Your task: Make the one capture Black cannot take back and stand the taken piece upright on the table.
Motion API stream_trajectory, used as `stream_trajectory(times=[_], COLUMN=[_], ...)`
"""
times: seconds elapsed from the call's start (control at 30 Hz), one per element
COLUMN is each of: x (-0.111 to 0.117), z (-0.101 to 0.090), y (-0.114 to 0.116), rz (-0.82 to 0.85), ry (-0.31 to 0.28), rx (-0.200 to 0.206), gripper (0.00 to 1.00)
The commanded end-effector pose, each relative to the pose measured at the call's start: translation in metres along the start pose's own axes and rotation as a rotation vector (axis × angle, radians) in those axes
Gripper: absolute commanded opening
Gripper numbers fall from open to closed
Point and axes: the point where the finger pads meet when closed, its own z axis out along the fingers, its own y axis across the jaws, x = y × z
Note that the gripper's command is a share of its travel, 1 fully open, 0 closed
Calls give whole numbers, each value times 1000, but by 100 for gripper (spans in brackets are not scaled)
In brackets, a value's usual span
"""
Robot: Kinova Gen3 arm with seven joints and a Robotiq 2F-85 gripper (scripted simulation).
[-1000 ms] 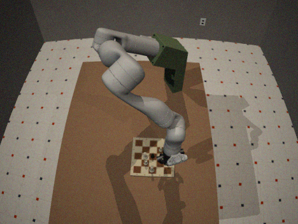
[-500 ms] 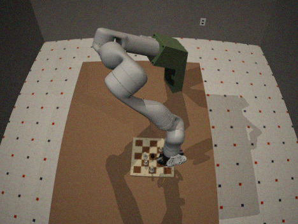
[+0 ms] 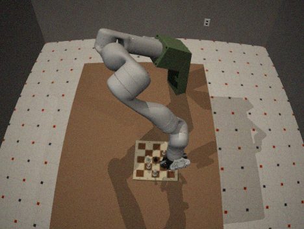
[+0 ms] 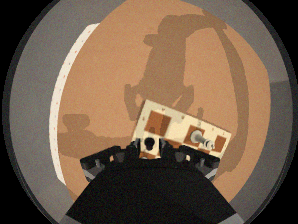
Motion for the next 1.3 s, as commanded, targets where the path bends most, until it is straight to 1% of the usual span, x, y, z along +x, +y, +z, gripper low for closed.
stream_trajectory(times=[0.0,0.57,0.6,1.27], x=[3,3,3,3], z=[1,1,1,1], y=[0,0,0,0], rz=[6,6,6,6], ry=[6,6,6,6], rx=[2,2,2,2], gripper=[34,34,0,0])
